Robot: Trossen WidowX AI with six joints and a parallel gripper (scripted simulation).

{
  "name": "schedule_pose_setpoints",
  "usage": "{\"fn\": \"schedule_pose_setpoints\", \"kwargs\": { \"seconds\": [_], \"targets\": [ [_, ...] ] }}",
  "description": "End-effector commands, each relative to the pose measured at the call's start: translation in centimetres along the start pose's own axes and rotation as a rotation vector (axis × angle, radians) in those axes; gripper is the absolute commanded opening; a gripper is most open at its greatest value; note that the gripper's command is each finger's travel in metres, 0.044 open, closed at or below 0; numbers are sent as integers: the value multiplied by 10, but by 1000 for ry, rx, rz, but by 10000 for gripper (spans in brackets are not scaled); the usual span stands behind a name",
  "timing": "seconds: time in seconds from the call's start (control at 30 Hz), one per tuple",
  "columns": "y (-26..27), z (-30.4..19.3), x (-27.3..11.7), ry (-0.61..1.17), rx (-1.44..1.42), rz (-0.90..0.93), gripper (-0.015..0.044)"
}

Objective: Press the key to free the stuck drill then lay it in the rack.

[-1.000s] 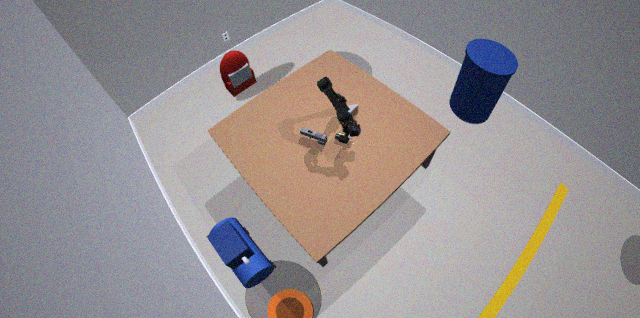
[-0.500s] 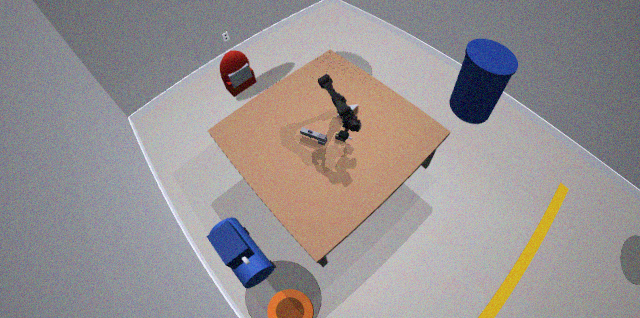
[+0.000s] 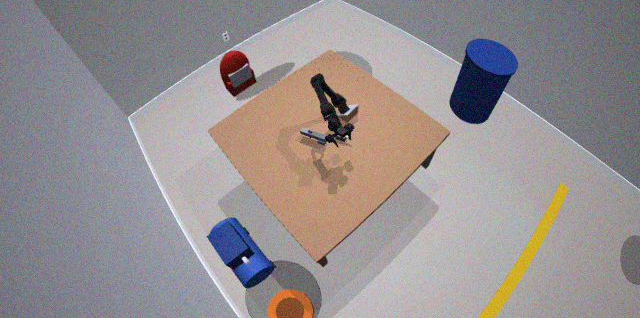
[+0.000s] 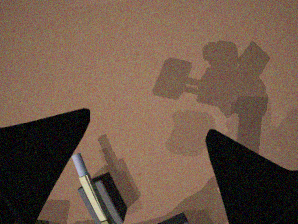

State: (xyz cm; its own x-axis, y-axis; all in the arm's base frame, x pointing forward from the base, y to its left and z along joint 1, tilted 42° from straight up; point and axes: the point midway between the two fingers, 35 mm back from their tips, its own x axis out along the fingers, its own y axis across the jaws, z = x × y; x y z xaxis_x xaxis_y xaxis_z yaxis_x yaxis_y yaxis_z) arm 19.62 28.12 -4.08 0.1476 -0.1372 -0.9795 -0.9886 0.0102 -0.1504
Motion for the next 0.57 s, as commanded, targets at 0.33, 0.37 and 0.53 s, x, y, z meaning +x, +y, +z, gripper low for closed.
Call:
{"fn": "schedule_pose_setpoints", "kwargs": {
  "seconds": [0.33, 0.37, 0.53],
  "targets": [
    [-118, 27, -58, -447, 444, -92, 440],
    [-125, 29, -62, -479, 468, -99, 440],
    [-184, 25, -104, -724, 642, -159, 440]
  ]
}}
